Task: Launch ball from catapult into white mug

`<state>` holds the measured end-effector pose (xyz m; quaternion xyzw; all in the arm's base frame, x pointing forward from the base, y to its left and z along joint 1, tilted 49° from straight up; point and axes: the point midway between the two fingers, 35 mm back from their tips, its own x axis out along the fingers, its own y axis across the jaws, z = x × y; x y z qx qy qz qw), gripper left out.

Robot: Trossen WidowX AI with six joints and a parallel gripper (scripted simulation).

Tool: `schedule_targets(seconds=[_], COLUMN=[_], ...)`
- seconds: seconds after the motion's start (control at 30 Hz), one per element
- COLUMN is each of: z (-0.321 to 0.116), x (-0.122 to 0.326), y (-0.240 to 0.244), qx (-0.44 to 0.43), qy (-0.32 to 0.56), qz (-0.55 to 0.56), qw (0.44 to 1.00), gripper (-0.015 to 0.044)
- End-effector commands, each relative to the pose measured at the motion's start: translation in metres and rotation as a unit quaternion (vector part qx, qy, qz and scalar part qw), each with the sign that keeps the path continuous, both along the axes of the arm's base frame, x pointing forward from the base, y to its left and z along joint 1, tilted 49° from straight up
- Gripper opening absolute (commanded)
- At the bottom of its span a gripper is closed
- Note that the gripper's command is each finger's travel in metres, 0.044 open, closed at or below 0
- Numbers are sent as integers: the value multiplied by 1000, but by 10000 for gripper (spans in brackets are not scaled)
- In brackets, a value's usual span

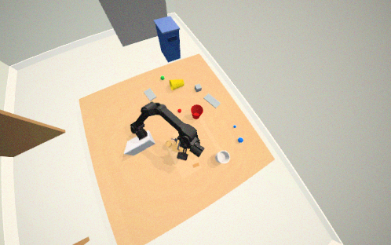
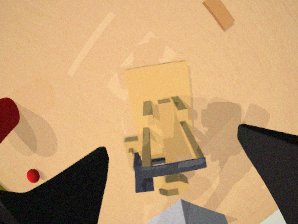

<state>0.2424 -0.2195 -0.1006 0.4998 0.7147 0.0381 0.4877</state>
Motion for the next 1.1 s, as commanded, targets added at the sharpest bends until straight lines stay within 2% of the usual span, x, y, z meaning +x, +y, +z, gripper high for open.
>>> schedule_targets(seconds=[0.0, 0.07, 0.1, 0.23, 0.27, 0.4, 0.57, 0.73, 1.07], z=[28, 33, 17, 40, 47, 76, 104, 123, 180], x=[1, 0, 3, 37, 46, 79, 97, 107, 109], y=[-35, -40, -20, 8, 17, 60, 110, 146, 257], qx=[-18, -19, -9, -24, -28, -37, -46, -43, 0], qy=[-12, -13, -8, -41, -51, -95, -119, -151, -266], qz=[-7, -7, -3, 26, 35, 73, 108, 135, 221], qw=[1000, 1000, 1000, 999, 998, 992, 986, 978, 938], gripper=[440, 440, 414, 309, 300, 300, 300, 300, 300])
